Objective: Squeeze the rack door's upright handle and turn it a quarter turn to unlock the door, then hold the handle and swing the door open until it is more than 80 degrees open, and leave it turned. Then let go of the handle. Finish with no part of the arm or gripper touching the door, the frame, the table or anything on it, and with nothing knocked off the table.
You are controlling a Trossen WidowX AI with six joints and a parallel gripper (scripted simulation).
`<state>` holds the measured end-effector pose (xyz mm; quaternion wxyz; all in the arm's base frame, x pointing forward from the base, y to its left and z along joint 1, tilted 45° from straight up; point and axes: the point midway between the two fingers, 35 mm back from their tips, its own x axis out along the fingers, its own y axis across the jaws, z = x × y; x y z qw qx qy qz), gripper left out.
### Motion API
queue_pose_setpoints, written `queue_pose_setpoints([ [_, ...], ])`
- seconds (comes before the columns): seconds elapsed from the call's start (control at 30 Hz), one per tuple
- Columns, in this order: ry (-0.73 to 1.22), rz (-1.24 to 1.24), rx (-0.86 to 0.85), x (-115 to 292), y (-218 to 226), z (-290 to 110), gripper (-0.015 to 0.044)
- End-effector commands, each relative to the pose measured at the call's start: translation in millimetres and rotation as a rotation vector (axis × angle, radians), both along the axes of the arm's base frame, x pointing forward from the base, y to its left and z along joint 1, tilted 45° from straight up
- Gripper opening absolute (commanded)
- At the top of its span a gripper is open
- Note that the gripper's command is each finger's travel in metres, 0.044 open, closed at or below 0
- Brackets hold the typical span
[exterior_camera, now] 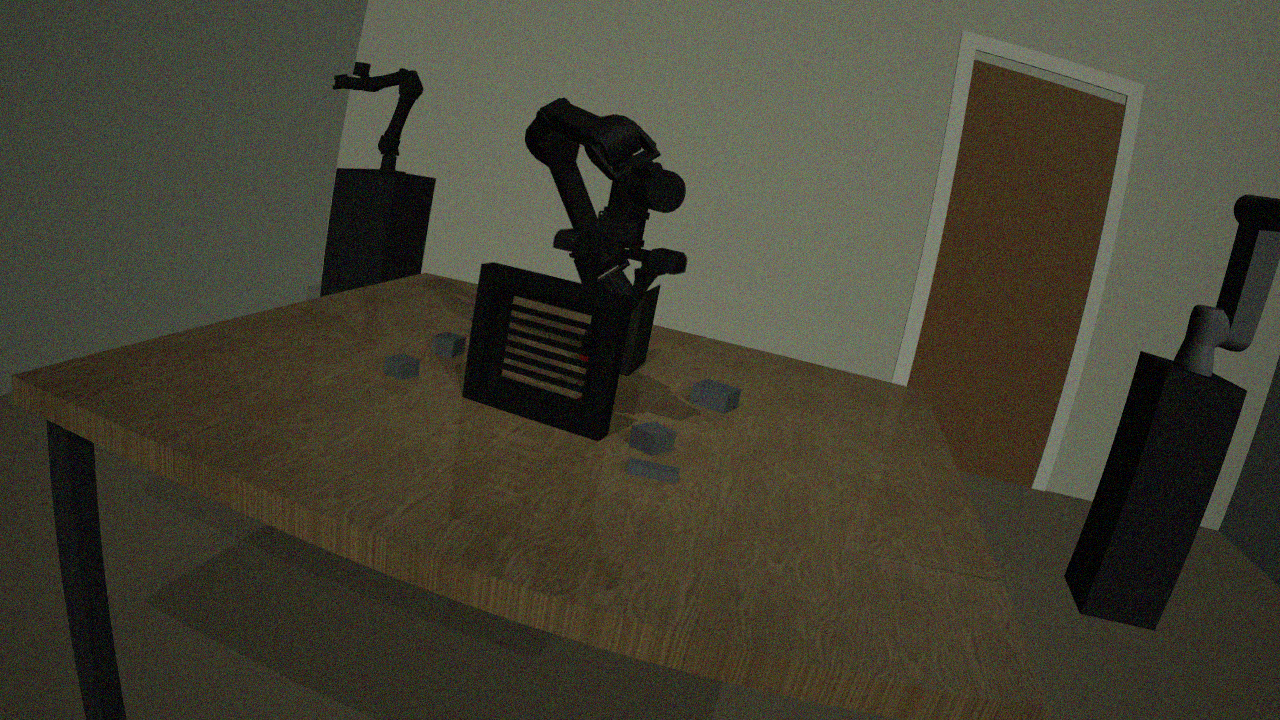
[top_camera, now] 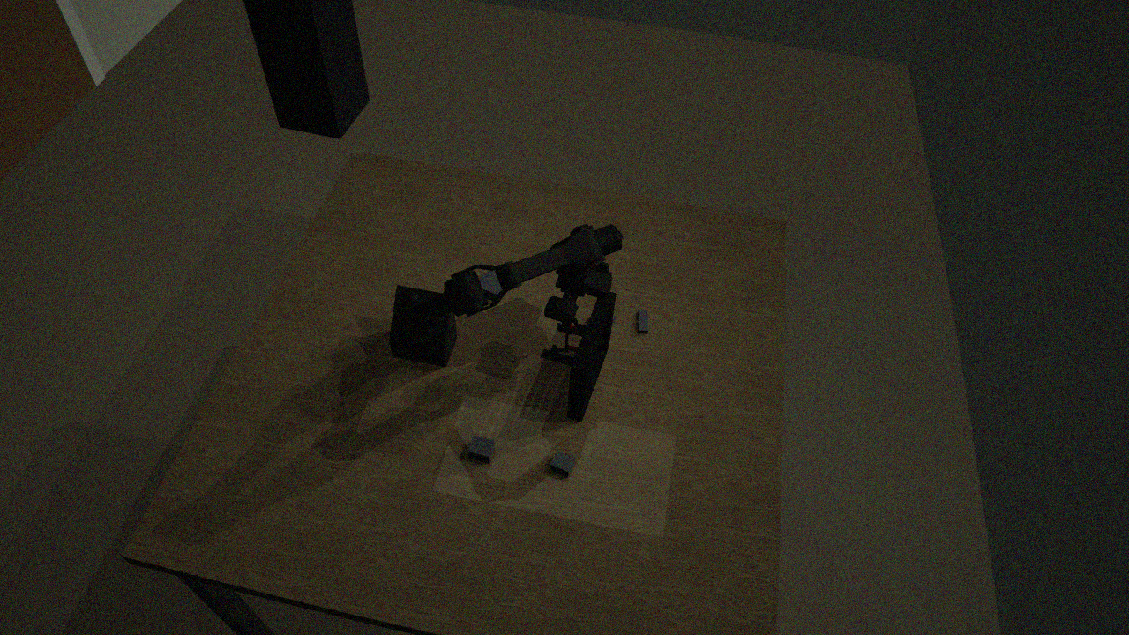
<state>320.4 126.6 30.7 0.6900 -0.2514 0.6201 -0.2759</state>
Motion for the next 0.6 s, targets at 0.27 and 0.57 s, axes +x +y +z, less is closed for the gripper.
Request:
queue_pose_setpoints([
  [0.27,-0.001,0.004,-0.007,0,-16,-13,0.0299],
  [0.57,-0.001,0.004,-0.007,0,-19,-16,0.0168],
])
